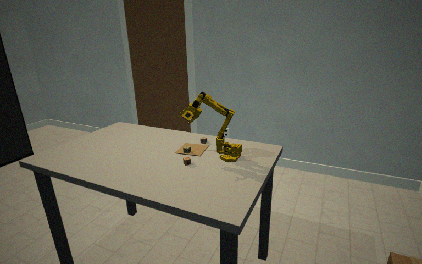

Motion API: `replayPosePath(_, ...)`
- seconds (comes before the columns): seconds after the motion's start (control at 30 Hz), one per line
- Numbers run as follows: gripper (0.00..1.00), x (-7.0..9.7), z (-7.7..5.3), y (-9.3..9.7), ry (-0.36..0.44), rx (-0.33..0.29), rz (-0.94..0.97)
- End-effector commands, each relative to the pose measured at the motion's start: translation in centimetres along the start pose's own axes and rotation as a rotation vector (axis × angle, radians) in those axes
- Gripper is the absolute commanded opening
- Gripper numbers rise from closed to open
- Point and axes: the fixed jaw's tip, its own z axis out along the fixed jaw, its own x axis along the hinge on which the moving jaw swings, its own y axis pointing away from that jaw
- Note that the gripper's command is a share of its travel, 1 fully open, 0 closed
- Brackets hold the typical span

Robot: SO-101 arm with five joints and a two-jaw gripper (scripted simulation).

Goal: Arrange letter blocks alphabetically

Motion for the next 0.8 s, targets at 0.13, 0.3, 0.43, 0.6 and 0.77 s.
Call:
replayPosePath(0.13,0.35,-1.1,-1.1,-1.0,-0.033,0.1,-0.242)
replayPosePath(0.3,0.35,-1.5,-1.0,-1.0,-0.042,0.102,-0.358)
replayPosePath(0.43,0.35,-2.1,-0.9,-0.9,-0.054,0.107,-0.529)
replayPosePath(0.6,0.35,-3.0,-0.7,-0.9,-0.071,0.119,-0.762)
replayPosePath(0.77,0.35,-3.9,-0.6,-0.8,-0.088,0.137,-1.007)
